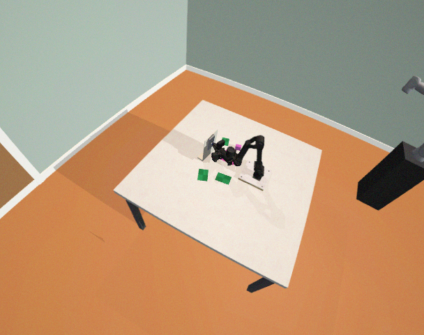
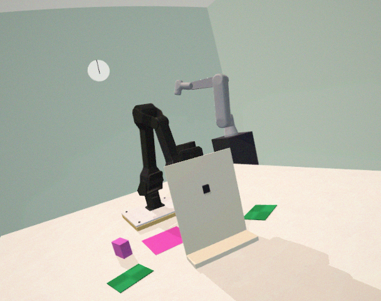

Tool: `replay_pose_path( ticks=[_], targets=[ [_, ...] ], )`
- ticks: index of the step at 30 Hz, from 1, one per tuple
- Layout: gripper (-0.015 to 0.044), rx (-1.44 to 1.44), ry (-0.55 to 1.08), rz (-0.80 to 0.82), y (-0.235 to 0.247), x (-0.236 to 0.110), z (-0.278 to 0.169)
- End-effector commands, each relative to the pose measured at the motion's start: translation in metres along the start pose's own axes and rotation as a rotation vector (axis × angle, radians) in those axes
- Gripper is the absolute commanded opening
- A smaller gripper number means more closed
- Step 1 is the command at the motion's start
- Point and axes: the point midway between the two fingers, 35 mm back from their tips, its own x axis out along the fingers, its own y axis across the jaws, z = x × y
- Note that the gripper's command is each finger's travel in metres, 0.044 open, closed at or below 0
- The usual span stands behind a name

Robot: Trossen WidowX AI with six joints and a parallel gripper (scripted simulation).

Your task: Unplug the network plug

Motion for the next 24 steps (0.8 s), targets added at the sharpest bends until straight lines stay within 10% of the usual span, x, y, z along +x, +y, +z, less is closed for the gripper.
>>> replay_pose_path(
  ticks=[1,24],
  targets=[
    [0.0000,-0.006,-0.005,0.000,0.000,0.000,0.001],
    [0.0000,-0.006,-0.005,0.002,0.001,-0.014,-0.004]
  ],
)
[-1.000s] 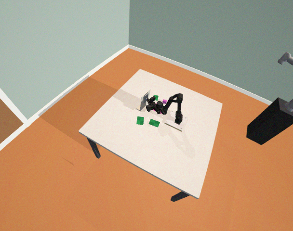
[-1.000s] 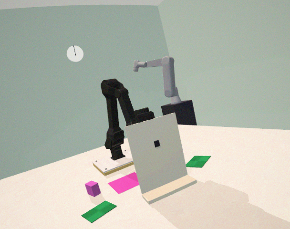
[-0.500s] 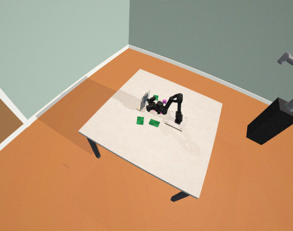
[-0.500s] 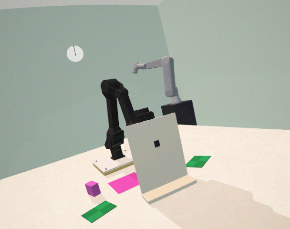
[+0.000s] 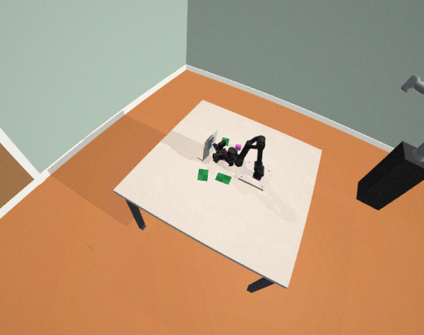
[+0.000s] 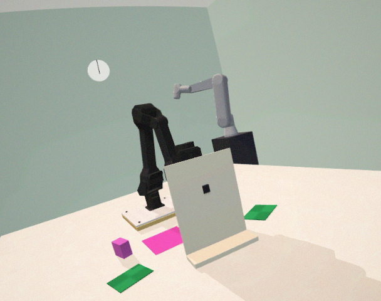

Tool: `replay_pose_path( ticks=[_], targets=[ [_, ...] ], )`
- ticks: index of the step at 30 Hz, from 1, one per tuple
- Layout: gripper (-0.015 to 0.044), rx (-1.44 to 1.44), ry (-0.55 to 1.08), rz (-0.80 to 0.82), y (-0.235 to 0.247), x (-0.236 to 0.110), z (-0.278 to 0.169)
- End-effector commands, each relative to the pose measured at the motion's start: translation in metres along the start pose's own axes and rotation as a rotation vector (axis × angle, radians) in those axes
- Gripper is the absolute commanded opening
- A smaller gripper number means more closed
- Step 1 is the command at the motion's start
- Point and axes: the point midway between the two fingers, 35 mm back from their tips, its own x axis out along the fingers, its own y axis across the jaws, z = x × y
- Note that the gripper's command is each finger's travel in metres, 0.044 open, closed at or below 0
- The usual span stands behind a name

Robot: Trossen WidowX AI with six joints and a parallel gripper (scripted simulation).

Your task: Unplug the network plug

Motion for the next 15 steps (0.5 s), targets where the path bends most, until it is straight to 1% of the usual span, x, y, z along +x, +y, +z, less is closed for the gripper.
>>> replay_pose_path(
  ticks=[1,15],
  targets=[
    [0.0000,-0.006,-0.001,0.001,0.0001,-0.0044,-0.0012],
    [0.0000,-0.006,-0.001,0.002,0.0003,-0.0136,-0.0028]
  ],
)
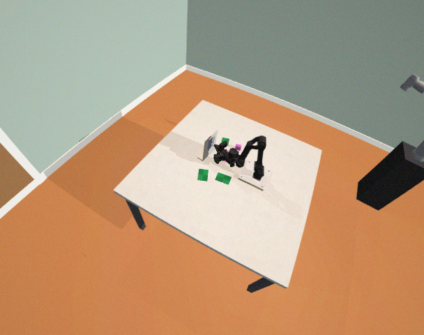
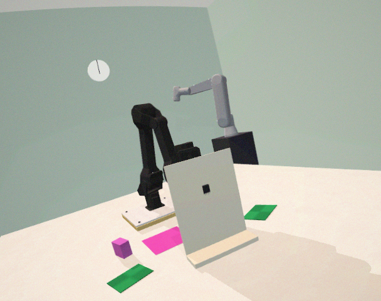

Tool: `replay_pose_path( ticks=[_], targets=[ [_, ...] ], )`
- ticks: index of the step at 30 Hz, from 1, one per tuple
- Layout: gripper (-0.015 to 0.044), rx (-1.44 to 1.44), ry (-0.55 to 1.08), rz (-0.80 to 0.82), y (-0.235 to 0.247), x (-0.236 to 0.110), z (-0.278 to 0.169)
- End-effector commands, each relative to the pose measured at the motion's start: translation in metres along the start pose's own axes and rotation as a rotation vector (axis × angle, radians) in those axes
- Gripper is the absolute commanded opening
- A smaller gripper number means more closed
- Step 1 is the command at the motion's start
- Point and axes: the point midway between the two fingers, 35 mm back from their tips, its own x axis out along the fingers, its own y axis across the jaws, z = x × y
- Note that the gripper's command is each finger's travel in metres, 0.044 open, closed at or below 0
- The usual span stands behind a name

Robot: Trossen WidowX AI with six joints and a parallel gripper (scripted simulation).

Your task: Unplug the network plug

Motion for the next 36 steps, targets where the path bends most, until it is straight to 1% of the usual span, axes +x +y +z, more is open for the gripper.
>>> replay_pose_path(
  ticks=[1,36],
  targets=[
    [0.0000,-0.003,0.004,-0.003,-0.001,-0.004,-0.002],
    [0.0000,-0.003,0.004,0.000,0.000,-0.030,-0.003]
  ],
)
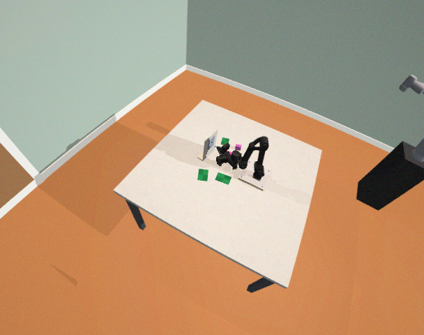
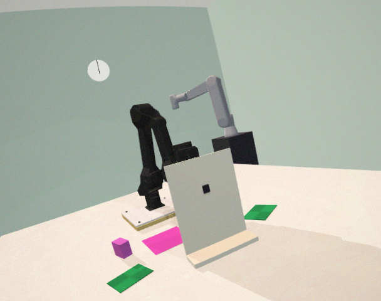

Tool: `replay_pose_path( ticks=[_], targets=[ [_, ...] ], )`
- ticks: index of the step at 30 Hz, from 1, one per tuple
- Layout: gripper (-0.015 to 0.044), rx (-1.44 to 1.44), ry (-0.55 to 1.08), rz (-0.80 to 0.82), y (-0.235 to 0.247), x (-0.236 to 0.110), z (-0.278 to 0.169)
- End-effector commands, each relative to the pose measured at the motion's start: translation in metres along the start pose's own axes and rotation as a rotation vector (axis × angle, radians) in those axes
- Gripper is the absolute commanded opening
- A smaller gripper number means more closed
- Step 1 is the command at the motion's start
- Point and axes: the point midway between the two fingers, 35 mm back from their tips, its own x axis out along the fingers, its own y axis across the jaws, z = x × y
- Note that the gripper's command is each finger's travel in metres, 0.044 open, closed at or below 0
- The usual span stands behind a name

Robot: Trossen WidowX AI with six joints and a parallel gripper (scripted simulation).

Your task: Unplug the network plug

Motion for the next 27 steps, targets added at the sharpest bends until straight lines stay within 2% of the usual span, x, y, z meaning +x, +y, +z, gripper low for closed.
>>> replay_pose_path(
  ticks=[1,27],
  targets=[
    [0.0000,-0.002,0.004,-0.003,-0.001,-0.004,-0.002],
    [0.0000,-0.002,0.004,-0.001,-0.001,-0.022,-0.002]
  ],
)
